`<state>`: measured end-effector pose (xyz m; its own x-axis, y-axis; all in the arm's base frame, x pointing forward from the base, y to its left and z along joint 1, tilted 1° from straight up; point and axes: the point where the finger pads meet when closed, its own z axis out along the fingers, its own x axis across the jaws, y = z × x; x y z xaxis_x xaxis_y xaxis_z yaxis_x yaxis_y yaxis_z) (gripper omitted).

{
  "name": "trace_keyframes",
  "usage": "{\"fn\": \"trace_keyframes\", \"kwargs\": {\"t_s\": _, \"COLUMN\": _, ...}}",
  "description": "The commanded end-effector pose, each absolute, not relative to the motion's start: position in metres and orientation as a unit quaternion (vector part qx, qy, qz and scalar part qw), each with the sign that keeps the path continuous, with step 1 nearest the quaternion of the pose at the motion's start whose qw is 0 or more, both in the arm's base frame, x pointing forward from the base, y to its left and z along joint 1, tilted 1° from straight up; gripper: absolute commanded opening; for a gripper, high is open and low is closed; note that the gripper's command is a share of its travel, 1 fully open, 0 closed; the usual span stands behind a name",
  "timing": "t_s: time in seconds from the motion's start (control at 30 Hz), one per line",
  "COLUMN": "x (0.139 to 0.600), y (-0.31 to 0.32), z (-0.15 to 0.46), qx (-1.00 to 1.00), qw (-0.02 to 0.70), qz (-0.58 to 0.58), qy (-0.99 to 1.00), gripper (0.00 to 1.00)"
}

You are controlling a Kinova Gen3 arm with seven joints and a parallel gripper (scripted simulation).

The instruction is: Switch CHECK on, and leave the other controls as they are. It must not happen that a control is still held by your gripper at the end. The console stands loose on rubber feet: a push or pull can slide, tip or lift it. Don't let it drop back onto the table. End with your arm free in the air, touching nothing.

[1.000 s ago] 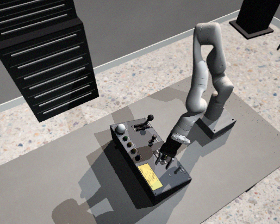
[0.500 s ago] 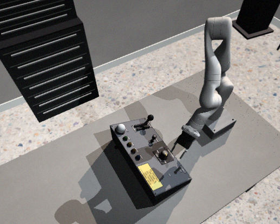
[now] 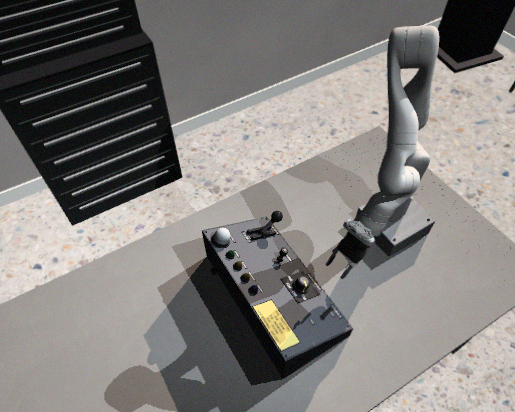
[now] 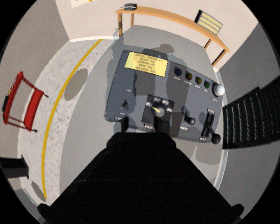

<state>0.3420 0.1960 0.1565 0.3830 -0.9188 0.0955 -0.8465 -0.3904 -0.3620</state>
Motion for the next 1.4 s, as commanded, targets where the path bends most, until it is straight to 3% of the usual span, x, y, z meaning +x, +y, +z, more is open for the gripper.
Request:
{"fn": "trace_keyframes", "kwargs": {"t_s": 0.0, "x": 0.3333, "y": 0.1896, "z": 0.1555, "qx": -0.816, "qw": 0.12, "qz": -0.142, "qy": 0.548, "gripper": 1.0}}
{"fn": "trace_keyframes", "kwargs": {"t_s": 1.37, "x": 0.3274, "y": 0.1859, "z": 0.1537, "qx": -0.81, "qw": 0.116, "qz": -0.14, "qy": 0.557, "gripper": 1.0}}
